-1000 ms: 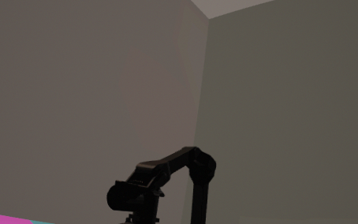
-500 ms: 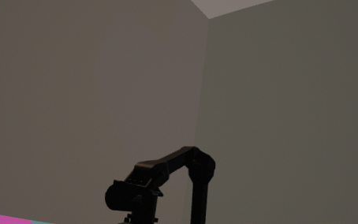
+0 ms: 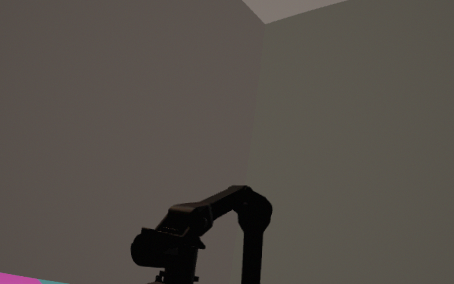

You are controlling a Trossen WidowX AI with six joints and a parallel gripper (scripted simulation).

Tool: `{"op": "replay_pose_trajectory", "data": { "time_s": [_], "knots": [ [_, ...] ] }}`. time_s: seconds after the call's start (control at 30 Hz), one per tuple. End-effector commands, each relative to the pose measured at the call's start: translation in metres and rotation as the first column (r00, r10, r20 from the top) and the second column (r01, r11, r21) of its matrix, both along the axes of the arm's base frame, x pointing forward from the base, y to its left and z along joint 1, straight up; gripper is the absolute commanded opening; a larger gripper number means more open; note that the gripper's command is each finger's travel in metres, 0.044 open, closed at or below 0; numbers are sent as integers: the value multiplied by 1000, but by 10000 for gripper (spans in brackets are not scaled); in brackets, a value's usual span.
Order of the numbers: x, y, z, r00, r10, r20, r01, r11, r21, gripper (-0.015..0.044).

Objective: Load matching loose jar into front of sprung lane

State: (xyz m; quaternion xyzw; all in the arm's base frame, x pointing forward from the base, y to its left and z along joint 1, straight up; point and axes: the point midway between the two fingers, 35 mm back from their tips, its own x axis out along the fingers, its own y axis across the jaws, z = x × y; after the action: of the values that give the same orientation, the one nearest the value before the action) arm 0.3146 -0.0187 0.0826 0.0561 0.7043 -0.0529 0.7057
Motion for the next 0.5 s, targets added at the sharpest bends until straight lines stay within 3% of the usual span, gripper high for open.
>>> {"op": "replay_pose_trajectory", "data": {
  "time_s": [0.0,0.47],
  "knots": [
    [10,-1,5,999,5,33,-5,1000,-1,0],
    [14,-1,6,999,5,33,-5,1000,-1,0]
  ]
}}
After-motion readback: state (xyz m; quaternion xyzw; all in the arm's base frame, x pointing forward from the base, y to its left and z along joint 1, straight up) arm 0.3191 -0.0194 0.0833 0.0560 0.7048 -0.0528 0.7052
